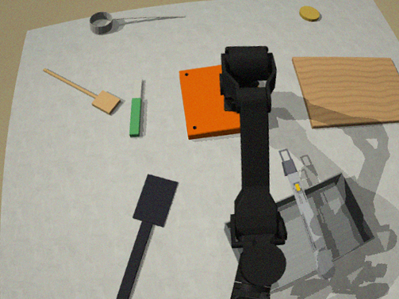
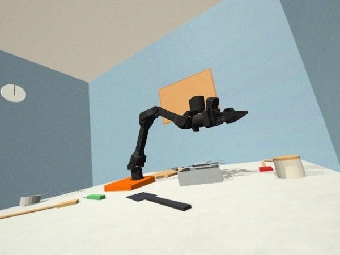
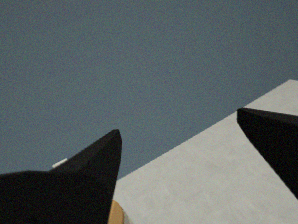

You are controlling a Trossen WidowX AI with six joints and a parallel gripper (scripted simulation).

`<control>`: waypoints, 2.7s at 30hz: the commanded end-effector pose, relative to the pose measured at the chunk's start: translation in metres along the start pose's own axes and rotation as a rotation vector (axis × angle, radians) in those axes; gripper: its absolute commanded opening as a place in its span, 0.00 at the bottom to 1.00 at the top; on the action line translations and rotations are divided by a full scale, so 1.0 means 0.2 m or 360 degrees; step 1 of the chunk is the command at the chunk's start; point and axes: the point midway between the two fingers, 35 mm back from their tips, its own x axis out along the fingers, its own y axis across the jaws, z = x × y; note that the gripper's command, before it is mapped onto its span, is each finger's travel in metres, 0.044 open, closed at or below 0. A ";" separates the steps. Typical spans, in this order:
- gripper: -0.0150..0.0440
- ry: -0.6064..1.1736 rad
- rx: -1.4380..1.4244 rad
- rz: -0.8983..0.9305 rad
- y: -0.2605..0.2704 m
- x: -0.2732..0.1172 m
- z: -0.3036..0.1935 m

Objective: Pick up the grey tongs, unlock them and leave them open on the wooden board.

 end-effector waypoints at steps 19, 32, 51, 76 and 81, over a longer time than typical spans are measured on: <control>0.69 0.0841 -0.2292 0.0804 0.57 -0.54 -0.59; 0.69 0.0890 -0.3486 0.1631 0.74 -1.06 -0.76; 0.69 0.0462 -0.4885 0.3884 0.56 -1.70 -0.89; 0.69 0.0461 -0.4878 0.3889 0.53 -1.72 -0.90; 0.69 0.0461 -0.4878 0.3889 0.51 -1.71 -0.93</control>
